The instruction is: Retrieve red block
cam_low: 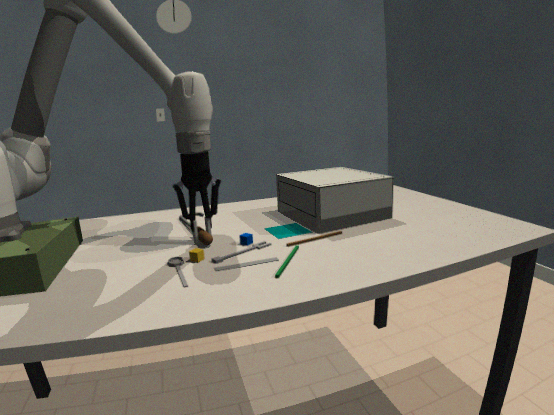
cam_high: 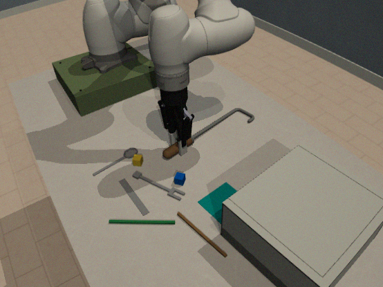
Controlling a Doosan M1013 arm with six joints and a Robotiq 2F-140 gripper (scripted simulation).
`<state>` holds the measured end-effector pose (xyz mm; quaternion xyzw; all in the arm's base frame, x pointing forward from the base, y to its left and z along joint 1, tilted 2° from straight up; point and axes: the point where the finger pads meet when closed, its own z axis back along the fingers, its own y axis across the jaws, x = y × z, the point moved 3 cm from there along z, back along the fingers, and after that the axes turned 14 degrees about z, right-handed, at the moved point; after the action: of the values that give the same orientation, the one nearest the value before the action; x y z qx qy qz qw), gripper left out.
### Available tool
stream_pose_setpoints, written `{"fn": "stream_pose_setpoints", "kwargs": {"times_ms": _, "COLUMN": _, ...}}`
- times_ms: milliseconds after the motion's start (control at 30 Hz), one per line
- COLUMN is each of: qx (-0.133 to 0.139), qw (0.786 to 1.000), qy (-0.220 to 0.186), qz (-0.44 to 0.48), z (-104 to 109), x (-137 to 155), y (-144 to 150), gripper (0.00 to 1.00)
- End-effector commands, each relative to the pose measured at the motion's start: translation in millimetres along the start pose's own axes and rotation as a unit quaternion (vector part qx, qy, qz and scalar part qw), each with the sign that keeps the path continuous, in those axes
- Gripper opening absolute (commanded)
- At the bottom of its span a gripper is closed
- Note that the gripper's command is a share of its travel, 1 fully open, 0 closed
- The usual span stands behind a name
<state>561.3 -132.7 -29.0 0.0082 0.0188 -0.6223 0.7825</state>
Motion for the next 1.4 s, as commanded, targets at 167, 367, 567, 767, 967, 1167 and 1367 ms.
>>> {"fn": "stream_pose_setpoints", "kwargs": {"times_ms": 167, "qx": 0.0, "qw": 1.0, "qy": 0.0, "qz": 0.0, "z": 0.1, "x": 0.0, "y": 0.0, "gripper": 0.0}}
{"fn": "stream_pose_setpoints", "kwargs": {"times_ms": 367, "qx": 0.0, "qw": 1.0, "qy": 0.0, "qz": 0.0, "z": 2.3, "x": 0.0, "y": 0.0, "gripper": 0.0}}
{"fn": "stream_pose_setpoints", "kwargs": {"times_ms": 567, "qx": 0.0, "qw": 1.0, "qy": 0.0, "qz": 0.0, "z": 4.0, "x": -0.1, "y": 0.0, "gripper": 0.0}}
{"fn": "stream_pose_setpoints", "kwargs": {"times_ms": 767, "qx": 0.0, "qw": 1.0, "qy": 0.0, "qz": 0.0, "z": 4.1, "x": -0.1, "y": 0.0, "gripper": 0.0}}
{"fn": "stream_pose_setpoints", "kwargs": {"times_ms": 967, "qx": 0.0, "qw": 1.0, "qy": 0.0, "qz": -0.005, "z": 4.1, "x": -0.7, "y": 0.2, "gripper": 0.0}}
{"fn": "stream_pose_setpoints", "kwargs": {"times_ms": 1167, "qx": 0.0, "qw": 1.0, "qy": 0.0, "qz": -0.022, "z": 4.1, "x": -2.6, "y": 0.7, "gripper": 0.0}}
{"fn": "stream_pose_setpoints", "kwargs": {"times_ms": 1367, "qx": 0.0, "qw": 0.999, "qy": 0.0, "qz": -0.042, "z": 4.1, "x": -5.0, "y": 1.3, "gripper": 0.0}}
